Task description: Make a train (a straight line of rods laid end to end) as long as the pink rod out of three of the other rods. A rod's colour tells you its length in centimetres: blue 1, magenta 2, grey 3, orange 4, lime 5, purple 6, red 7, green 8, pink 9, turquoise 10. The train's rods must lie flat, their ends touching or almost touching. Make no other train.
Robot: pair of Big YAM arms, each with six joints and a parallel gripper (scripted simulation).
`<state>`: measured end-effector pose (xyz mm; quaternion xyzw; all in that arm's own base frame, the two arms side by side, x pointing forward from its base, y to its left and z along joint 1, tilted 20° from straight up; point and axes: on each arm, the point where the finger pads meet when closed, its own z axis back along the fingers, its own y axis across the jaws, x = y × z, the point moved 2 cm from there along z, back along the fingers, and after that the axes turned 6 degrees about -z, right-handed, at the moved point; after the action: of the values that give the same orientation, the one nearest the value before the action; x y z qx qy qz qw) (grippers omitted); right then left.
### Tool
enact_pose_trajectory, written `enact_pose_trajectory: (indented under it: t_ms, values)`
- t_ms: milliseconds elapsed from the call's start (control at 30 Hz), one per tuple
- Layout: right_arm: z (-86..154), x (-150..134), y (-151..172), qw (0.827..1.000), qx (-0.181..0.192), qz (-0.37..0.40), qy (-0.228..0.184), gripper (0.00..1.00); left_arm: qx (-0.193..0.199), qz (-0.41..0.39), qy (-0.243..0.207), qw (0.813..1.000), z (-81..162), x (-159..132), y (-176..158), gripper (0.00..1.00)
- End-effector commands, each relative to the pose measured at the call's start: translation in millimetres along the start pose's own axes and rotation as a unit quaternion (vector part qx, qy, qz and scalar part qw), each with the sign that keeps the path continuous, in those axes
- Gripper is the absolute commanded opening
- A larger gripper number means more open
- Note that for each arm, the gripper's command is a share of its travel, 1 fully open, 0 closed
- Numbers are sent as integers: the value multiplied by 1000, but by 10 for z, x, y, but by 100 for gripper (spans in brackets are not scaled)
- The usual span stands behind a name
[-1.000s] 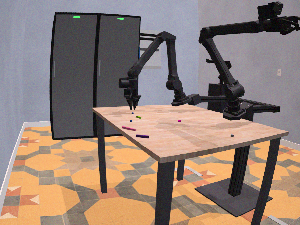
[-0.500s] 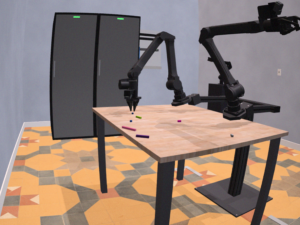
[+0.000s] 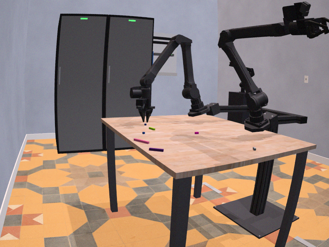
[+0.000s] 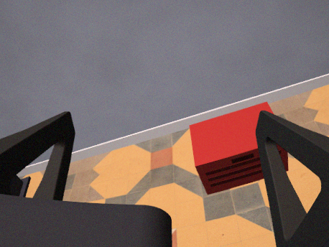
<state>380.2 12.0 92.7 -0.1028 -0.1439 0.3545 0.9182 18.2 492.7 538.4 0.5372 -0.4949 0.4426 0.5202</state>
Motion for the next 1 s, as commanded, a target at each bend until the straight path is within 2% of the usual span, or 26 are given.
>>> enact_pose_trajectory:
  t_ms: [0, 967]
  values:
    - [-17, 15, -37, 1000, -3, 4, -5, 23, 10, 8, -15, 1000, 65, 94, 79, 100]
    - [17, -16, -50, 1000, -7, 2, -8, 23, 10, 8, -15, 1000, 65, 94, 79, 100]
